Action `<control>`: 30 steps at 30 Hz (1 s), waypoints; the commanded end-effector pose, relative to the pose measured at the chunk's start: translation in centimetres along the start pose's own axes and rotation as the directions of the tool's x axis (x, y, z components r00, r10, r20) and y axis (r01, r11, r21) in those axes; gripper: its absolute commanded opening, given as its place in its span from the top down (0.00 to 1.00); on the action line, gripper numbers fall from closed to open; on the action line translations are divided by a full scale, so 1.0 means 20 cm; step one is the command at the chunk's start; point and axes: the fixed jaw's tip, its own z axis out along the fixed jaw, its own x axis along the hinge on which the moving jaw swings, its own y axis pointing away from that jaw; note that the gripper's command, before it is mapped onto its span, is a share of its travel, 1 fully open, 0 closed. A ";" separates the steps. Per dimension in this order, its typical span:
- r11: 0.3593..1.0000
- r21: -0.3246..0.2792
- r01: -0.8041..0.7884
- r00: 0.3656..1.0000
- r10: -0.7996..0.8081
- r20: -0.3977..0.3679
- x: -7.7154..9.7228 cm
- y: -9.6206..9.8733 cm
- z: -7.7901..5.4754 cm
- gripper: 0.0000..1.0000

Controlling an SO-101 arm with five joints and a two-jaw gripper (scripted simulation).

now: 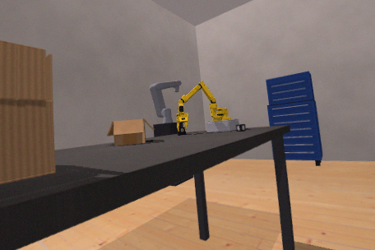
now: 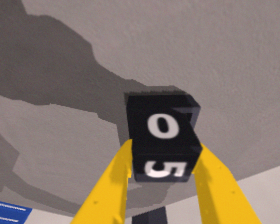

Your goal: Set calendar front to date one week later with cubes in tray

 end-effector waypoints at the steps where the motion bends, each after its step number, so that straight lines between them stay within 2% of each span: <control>1: 1.000 0.008 -0.015 1.000 0.015 0.001 0.00 -0.01 -0.01 1.00; 30: 1.000 0.008 -0.015 1.000 0.015 0.001 0.00 -0.02 -0.04 1.00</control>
